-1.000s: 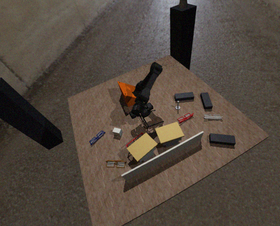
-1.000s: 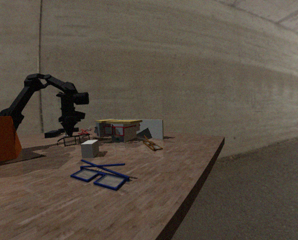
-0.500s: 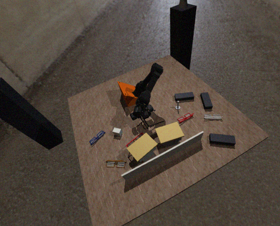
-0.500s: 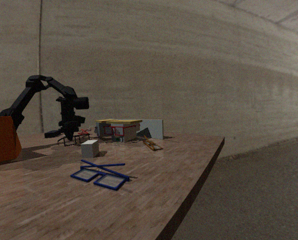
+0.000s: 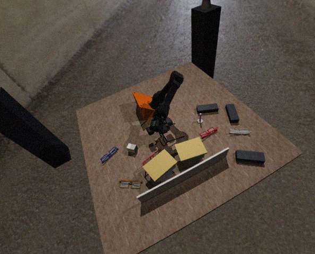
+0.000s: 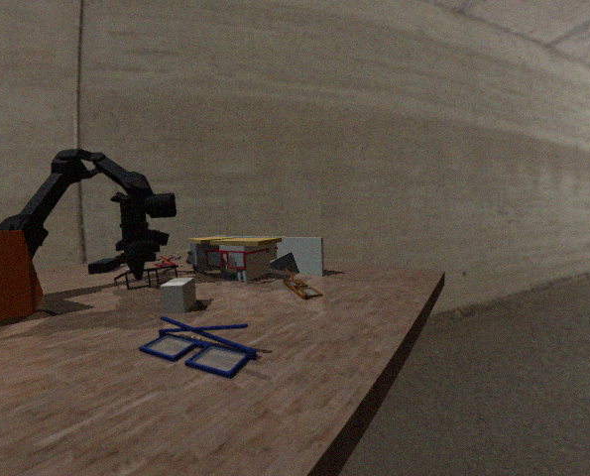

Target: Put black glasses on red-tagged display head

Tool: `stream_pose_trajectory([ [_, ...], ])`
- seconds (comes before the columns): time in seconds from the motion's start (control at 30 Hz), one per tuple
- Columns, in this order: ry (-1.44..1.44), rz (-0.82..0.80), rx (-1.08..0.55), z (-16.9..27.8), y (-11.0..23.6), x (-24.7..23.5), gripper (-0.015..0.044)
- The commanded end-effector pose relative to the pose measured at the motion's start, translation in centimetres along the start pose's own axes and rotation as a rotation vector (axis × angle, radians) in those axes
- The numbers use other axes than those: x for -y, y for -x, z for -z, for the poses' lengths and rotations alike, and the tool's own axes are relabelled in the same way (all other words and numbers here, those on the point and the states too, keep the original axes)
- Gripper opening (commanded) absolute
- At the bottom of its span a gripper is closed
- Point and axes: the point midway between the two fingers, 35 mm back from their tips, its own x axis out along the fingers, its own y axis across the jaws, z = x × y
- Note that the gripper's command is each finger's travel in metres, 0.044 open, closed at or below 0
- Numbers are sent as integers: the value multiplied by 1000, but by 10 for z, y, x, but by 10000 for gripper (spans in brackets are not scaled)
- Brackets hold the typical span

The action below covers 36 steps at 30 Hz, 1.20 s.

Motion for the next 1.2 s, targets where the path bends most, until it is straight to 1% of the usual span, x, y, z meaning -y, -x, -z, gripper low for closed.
stream_pose_trajectory([
  [0.0, 1, 0, 0, 0, 0, 0, 14],
  [0.07, 1, 0, 0, 0, 0, 0, 1],
  [0.2, 1, 0, 0, 0, 1, 0, 0],
  [0.3, 0, 1, 0, -1, 9, 1, 0],
  [0.83, -8, -4, -4, 1, 95, 1, 0],
  [1.0, -17, 1, -8, 2, 99, -1, 0],
  [1.17, -92, 48, -35, -4, 99, -13, 0],
])
